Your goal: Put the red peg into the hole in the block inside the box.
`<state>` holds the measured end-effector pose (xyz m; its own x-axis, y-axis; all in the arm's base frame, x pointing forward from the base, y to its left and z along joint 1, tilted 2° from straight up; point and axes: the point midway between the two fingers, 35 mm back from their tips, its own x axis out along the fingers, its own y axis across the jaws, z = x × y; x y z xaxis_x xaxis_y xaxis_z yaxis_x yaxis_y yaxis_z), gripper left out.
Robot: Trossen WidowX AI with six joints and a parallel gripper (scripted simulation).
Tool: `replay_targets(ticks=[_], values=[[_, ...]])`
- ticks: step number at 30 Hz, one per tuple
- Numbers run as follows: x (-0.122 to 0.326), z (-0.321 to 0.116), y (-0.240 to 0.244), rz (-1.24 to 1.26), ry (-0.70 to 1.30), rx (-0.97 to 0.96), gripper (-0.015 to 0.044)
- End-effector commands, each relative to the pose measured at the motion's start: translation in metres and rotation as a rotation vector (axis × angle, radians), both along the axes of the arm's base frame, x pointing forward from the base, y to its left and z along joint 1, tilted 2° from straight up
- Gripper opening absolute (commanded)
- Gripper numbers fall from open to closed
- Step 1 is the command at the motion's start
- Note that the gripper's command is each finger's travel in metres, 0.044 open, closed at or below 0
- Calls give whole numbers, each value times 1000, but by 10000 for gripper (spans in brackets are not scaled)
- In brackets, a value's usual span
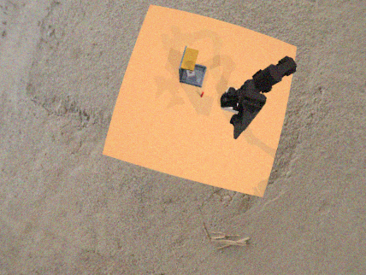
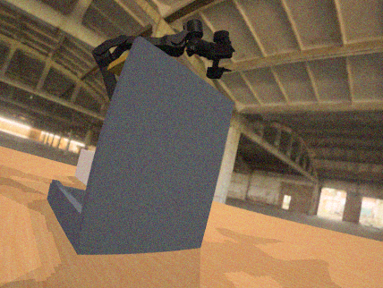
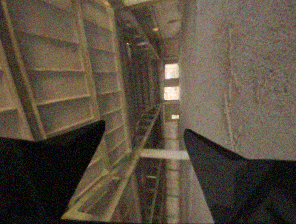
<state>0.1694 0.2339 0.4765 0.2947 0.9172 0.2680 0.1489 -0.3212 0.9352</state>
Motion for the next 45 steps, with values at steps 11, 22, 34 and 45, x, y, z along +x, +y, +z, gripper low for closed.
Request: replay_targets(ticks=[11, 22, 34, 45], values=[[50, -58, -16, -126, 214, -44, 440], [97, -128, -51, -282, 471, -54, 440], [127, -205, -101, -461, 757, -14, 440], [134, -276, -152, -627, 1018, 69, 440]])
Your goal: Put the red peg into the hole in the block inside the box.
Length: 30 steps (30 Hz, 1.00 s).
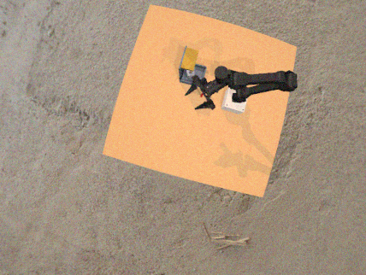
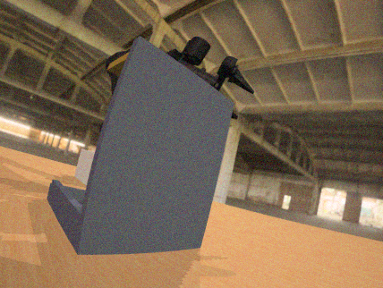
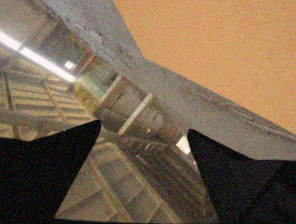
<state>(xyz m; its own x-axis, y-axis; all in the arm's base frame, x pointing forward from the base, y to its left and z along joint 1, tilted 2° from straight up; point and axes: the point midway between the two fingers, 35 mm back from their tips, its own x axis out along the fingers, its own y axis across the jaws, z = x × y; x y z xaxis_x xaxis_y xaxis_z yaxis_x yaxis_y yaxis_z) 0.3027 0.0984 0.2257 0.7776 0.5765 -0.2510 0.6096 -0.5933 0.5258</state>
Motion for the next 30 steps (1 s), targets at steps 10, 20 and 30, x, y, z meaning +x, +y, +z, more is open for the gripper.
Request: replay_targets(ticks=[10, 20, 30], values=[[-10, -87, -60, -258, 297, 116, 440], [-36, -144, -96, -456, 495, 235, 440], [-56, -173, -111, -567, 598, 310, 440]])
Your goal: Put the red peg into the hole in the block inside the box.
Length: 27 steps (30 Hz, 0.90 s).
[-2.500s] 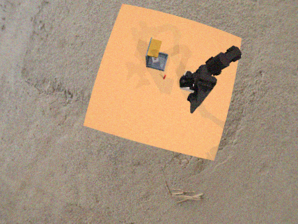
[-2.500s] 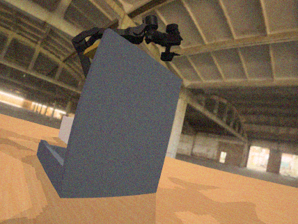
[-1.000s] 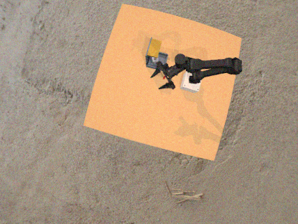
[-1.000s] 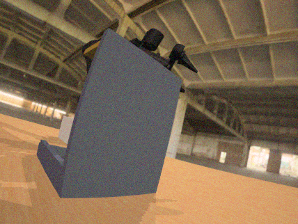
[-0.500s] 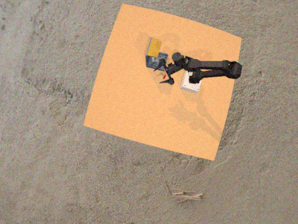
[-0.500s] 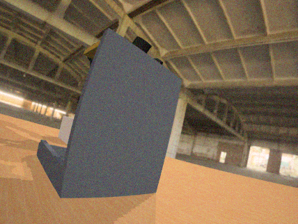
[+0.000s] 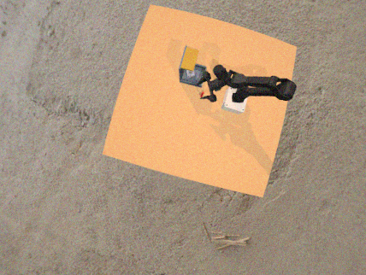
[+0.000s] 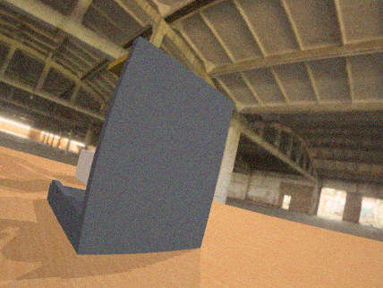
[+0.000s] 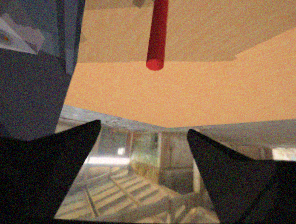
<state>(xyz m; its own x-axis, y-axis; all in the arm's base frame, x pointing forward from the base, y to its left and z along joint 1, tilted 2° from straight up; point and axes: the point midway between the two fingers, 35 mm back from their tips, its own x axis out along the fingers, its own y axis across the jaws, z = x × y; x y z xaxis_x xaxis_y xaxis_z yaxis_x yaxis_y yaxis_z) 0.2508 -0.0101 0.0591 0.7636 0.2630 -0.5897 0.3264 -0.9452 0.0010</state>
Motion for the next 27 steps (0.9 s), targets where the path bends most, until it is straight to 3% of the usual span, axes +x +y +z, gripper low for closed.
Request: replay_targets(ticks=[1, 3, 12, 27], values=[[-4, -6, -3, -26, 24, 16, 440], [-4, -6, -3, -26, 24, 16, 440], [-10, -6, -5, -26, 25, 16, 220], [-9, -10, -6, -26, 25, 16, 220]])
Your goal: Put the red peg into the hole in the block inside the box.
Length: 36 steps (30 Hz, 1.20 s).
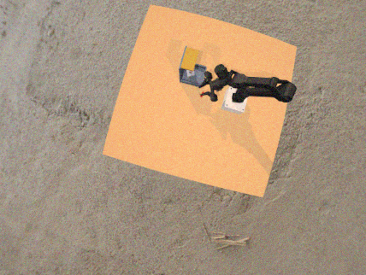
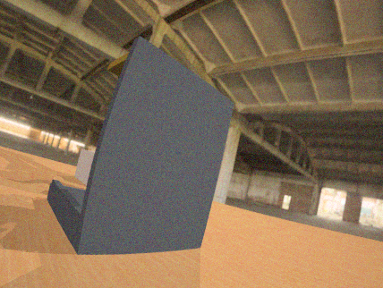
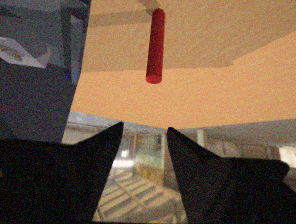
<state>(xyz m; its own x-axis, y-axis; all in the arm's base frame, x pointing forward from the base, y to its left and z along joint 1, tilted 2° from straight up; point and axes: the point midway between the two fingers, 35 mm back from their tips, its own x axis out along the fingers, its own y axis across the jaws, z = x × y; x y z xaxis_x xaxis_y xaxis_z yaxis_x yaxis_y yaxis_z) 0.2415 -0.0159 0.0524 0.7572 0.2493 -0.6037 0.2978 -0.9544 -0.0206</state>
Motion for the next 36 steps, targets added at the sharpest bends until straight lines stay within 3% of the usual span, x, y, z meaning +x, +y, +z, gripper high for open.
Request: replay_targets(ticks=[1, 36], values=[[1, -5, 0, 4, 1, 1, 220], [2, -63, 0, 4, 3, 1, 220]])
